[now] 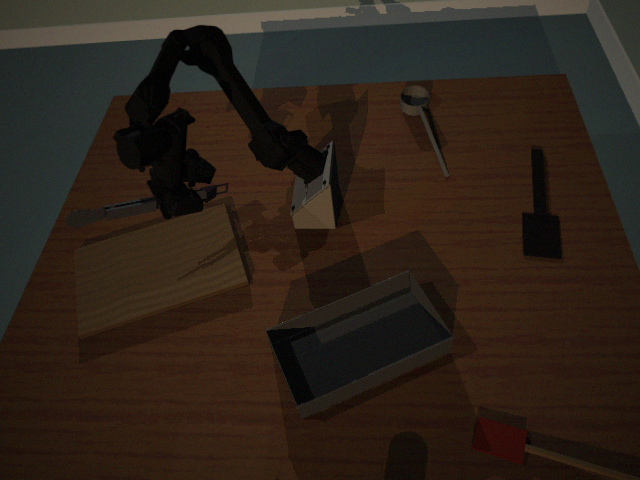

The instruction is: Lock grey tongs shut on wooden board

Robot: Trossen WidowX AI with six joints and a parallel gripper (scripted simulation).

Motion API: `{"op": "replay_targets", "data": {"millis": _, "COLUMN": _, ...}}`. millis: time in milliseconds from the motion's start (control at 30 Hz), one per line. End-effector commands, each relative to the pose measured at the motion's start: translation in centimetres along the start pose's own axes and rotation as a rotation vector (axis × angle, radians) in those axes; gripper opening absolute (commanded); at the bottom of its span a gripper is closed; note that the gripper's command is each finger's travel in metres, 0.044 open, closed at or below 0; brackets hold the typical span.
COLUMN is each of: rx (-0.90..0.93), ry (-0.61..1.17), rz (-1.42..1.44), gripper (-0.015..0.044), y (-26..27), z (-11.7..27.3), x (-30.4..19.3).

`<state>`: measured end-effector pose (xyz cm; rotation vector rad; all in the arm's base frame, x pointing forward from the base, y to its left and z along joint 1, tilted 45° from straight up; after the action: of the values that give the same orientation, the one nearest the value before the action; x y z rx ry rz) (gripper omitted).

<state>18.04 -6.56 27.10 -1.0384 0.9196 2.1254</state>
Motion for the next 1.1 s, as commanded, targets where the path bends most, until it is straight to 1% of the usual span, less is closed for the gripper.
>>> {"op": "replay_targets", "data": {"millis": 0, "rx": -0.002, "ry": 0.076, "rz": 0.001, "gripper": -0.015, "y": 0.0, "z": 0.1, "x": 0.4}}
{"op": "replay_targets", "data": {"millis": 333, "rx": 0.015, "ry": 0.23, "rz": -0.014, "gripper": -0.015, "y": 0.1, "z": 0.2, "x": 1.6}}
{"op": "replay_targets", "data": {"millis": 667, "rx": 0.051, "ry": 0.348, "rz": -0.051, "gripper": -0.015, "y": 0.4, "z": 0.3, "x": 3.3}}
{"op": "replay_targets", "data": {"millis": 833, "rx": 0.074, "ry": 0.39, "rz": -0.075, "gripper": -0.015, "y": 0.7, "z": 0.2, "x": 4.3}}
{"op": "replay_targets", "data": {"millis": 1067, "rx": 0.078, "ry": 0.395, "rz": -0.078, "gripper": -0.015, "y": 0.7, "z": 0.2, "x": 4.4}}
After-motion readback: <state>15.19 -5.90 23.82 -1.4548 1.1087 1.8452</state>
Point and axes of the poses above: the point midway between the two fingers, 35 mm back from their tips, its own z axis back along the fingers, its own y axis across the jaws, x = y × z, the point moved 4 cm from there along z, back along the fingers, and after that the axes turned 6 degrees about -z, right-handed, at the moved point
